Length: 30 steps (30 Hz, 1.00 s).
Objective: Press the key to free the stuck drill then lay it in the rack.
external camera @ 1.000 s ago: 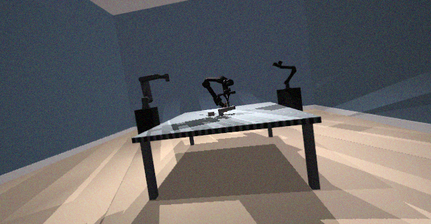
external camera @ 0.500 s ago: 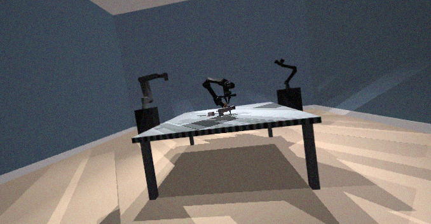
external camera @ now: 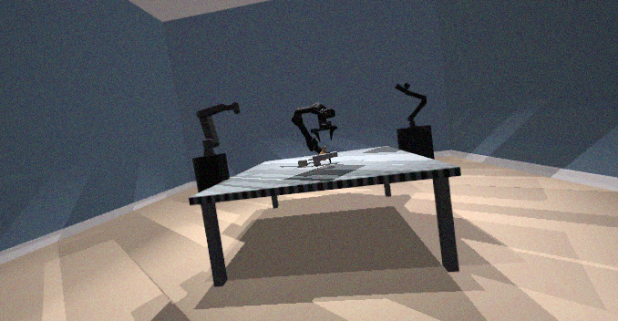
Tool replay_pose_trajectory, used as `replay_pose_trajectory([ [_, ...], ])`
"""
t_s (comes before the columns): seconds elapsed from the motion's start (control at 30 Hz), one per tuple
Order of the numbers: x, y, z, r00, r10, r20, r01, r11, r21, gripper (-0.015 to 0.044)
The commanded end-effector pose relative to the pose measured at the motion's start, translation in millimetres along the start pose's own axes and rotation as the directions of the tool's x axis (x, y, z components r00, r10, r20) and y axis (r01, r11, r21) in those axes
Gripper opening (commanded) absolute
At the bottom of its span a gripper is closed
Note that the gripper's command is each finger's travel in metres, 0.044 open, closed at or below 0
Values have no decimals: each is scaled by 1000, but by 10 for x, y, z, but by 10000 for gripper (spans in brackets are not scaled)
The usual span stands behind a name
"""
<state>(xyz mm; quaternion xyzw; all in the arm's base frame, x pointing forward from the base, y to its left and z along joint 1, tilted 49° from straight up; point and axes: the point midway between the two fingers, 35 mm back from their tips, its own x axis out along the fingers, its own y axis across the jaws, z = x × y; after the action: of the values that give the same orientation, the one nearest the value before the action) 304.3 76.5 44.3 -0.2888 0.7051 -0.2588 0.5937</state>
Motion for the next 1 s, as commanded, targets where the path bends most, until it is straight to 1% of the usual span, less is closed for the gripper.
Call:
replay_pose_trajectory([
  [0.0, 141, -260, 29, 1000, 12, 0, -11, 983, -182, 440],
  [0.07, 236, -408, 32, 1000, 17, 1, -16, 947, -322, 440],
  [0.17, 382, -622, 16, 1000, 20, 4, -15, 855, -518, 440],
  [0.33, 634, -956, -58, 1000, 8, 9, 2, 617, -787, 440],
  [0.5, 896, -1322, -189, 1000, -13, -8, -3, 309, -951, 440],
  [0.6, 1001, -1475, -262, 1000, -23, -21, -17, 177, -984, 440],
  [0.67, 1026, -1513, -281, 999, -26, -25, -21, 144, -989, 440],
  [0.97, 1026, -1513, -281, 999, -26, -25, -21, 144, -989, 440],
])
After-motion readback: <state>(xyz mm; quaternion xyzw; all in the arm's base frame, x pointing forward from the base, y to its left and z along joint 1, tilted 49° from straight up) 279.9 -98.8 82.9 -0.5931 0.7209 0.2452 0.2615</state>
